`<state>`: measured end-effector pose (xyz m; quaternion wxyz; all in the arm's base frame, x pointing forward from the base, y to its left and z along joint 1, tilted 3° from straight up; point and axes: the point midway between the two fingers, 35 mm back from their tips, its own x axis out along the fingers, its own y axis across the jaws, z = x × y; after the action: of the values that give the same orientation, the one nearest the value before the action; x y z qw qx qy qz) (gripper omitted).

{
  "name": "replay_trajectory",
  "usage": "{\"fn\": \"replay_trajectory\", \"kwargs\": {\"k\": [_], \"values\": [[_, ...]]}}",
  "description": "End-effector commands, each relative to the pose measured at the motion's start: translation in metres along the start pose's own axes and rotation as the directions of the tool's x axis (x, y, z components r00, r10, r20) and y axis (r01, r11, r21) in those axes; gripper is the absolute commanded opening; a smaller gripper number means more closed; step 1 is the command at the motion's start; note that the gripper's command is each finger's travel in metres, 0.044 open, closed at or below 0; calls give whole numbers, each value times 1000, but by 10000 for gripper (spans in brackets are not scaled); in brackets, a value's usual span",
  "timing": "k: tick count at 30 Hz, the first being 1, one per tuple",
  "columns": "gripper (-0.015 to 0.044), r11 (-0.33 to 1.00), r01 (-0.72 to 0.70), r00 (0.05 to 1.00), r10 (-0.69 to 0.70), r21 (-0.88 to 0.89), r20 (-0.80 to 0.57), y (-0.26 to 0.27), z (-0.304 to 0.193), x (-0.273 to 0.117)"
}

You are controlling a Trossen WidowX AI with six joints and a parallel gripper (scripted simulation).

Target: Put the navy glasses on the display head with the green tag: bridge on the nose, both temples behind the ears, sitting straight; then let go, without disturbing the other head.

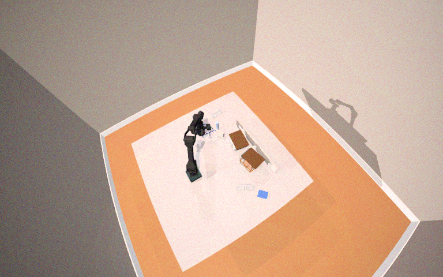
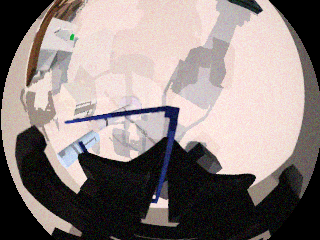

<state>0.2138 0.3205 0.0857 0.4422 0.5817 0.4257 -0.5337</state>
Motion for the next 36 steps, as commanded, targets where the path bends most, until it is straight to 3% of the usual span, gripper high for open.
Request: {"fn": "replay_trajectory", "kwargs": {"k": [1, 36], "values": [[0, 1000, -4, 1000, 4, 1, 1, 0, -3, 0], [0, 1000, -4, 1000, 4, 1, 0, -4, -17, 0]]}}
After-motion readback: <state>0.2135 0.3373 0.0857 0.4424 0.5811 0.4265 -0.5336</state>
